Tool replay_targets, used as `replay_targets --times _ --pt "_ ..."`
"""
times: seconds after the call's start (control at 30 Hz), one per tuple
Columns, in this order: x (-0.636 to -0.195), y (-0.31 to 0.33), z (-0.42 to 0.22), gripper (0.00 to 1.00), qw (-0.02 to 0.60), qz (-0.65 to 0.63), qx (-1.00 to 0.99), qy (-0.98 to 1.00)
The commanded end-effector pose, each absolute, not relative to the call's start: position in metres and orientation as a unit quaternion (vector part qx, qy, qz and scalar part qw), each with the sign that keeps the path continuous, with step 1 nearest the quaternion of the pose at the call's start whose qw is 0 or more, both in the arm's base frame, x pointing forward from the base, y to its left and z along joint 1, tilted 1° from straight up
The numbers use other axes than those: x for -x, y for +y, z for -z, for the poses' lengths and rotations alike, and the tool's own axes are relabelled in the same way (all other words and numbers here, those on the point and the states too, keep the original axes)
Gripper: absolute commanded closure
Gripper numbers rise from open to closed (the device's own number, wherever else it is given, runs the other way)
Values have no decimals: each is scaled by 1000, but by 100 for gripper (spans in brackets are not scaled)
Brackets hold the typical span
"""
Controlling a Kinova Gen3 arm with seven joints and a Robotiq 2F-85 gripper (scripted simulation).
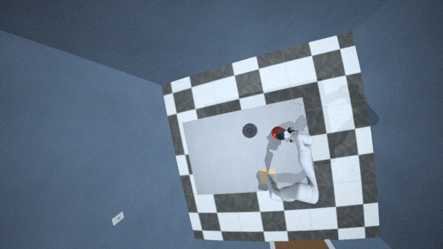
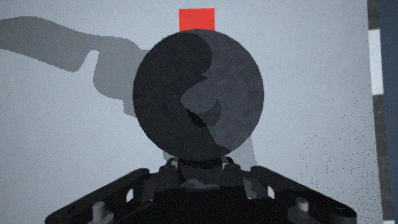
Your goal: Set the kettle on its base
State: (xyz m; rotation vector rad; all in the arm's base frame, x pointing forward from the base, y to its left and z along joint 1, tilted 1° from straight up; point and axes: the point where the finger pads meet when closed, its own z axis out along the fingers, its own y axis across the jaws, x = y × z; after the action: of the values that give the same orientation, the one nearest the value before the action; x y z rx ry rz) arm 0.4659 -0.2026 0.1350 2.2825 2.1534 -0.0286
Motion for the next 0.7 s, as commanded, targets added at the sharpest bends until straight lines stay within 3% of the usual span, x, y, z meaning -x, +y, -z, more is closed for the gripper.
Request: replay_targets --times 0.0,0.67 --pt "-468 -203 -139 100 5 8 -727 686" --pt "-468 -203 -168 100 5 8 -727 686"
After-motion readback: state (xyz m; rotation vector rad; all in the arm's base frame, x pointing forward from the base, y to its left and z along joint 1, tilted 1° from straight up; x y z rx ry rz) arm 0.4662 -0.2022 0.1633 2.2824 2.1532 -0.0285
